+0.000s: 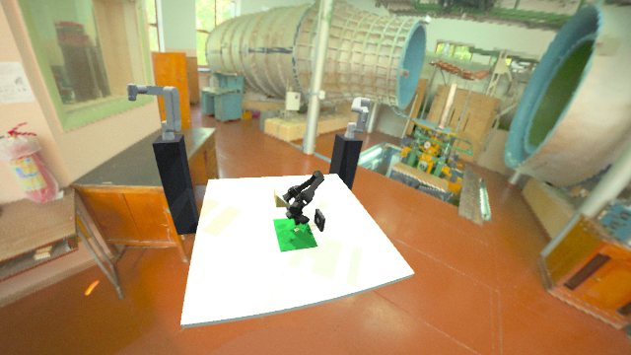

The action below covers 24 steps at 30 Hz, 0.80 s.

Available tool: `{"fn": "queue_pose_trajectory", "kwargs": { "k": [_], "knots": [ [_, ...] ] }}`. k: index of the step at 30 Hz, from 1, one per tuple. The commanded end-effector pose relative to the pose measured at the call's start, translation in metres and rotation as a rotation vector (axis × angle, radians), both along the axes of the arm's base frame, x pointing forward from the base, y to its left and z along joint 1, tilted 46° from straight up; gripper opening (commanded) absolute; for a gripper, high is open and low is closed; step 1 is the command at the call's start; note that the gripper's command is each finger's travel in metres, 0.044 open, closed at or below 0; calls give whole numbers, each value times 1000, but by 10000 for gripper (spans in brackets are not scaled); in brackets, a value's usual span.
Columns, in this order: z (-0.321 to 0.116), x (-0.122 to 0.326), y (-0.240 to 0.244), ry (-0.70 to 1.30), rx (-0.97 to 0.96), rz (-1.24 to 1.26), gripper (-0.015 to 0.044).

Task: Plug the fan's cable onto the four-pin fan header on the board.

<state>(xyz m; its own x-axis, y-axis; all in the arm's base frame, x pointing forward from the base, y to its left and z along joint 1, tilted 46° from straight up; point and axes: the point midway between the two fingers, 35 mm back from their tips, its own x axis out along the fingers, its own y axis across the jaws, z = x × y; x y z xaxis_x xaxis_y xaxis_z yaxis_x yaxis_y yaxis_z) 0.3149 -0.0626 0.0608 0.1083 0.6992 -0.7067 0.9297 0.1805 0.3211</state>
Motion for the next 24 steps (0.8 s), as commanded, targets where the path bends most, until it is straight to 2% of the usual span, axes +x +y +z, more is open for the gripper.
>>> {"fn": "queue_pose_trajectory", "kwargs": {
  "k": [1,24],
  "knots": [
    [-2,0,0,3,5,1,0],
    [-18,2,15,2,5,2,0]
  ]
}}
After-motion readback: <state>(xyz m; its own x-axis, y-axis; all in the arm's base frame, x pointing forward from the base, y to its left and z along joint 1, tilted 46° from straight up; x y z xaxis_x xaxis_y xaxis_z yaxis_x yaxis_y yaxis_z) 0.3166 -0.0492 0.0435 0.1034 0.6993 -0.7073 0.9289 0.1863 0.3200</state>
